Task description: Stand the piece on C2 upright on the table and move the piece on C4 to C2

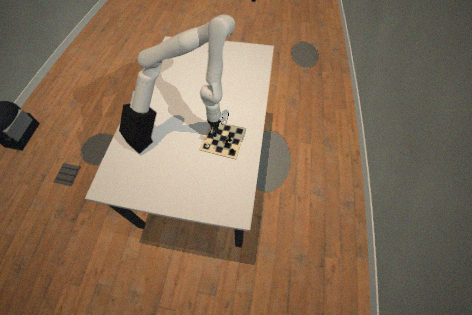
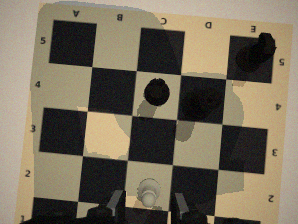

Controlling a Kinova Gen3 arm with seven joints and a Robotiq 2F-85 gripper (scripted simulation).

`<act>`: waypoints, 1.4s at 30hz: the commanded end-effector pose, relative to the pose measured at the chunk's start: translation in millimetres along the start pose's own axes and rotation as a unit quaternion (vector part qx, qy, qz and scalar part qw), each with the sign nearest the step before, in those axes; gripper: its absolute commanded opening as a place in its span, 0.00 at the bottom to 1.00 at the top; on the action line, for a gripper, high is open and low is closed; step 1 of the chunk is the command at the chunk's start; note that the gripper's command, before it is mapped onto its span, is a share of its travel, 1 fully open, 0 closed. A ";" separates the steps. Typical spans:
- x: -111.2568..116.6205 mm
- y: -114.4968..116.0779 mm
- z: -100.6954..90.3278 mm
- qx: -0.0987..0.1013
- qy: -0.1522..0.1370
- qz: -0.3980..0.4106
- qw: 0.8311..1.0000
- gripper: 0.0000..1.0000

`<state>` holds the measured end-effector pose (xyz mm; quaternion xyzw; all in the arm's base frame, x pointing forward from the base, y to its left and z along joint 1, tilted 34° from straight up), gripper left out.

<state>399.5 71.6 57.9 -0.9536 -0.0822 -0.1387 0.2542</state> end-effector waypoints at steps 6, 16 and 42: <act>0.3 0.3 -0.5 0.000 0.001 0.000 1.000 0.34; 0.3 0.3 -0.4 0.000 0.001 0.000 1.000 0.34; 0.4 0.3 30.5 0.000 0.001 0.000 1.000 0.34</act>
Point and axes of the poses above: the point where the finger pads meet when closed, its own z axis out along the fingers, its own y axis across the jaws, x = y × z, the point moved 8 cm from there along -z, back along the fingers, and after that the axes turned 7 degrees about -z, right-handed, at the moved point
